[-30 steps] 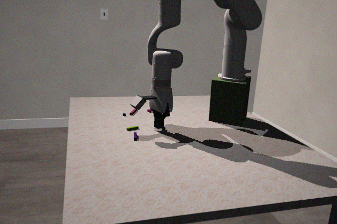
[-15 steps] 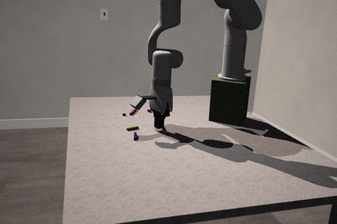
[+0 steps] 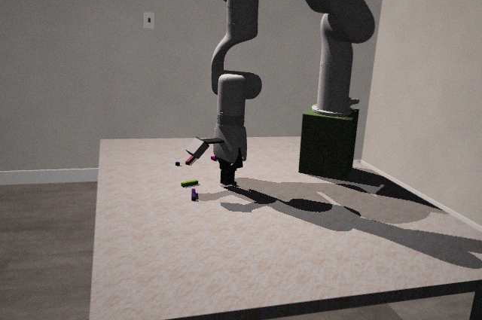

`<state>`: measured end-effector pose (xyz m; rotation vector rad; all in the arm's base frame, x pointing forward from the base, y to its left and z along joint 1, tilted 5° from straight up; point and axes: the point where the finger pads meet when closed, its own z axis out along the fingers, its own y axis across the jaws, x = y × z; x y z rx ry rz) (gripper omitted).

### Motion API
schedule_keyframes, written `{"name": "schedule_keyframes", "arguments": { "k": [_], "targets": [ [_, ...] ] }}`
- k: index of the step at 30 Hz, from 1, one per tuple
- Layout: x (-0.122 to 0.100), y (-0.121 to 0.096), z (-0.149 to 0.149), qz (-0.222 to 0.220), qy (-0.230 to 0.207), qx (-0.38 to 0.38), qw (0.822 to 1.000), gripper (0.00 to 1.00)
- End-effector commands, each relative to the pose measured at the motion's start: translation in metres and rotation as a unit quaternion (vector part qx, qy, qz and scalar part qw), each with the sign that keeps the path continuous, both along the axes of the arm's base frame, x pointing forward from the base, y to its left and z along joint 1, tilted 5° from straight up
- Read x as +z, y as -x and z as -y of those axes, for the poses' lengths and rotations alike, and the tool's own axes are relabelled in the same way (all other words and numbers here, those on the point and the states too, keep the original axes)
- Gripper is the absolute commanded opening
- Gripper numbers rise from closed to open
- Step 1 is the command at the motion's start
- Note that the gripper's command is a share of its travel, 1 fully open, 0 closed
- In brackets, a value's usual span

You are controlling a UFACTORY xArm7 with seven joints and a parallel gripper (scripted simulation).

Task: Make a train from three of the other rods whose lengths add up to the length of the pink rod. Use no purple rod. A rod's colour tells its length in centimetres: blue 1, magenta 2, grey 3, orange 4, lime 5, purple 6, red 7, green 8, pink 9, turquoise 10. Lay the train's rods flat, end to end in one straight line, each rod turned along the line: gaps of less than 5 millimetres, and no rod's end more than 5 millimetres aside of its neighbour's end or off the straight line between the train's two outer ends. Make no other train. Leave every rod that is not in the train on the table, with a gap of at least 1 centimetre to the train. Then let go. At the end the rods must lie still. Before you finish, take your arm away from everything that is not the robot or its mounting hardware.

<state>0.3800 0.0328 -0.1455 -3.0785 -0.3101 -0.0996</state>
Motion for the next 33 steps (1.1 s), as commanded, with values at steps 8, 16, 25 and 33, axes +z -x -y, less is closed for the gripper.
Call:
{"name": "schedule_keyframes", "arguments": {
  "k": [8,16,25,33],
  "targets": [
    [-0.0072,-0.0016,-0.0004,0.001,0.0,0.0,1.0,0.04],
    [-0.0074,-0.0016,-0.0004,0.001,0.0,0.0,1.0,0.04],
    [-0.0074,-0.0016,-0.0004,0.001,0.0,0.0,1.0,0.04],
    [-0.0074,-0.0016,-0.0004,0.001,0.0,0.0,1.0,0.04]
  ]
}}
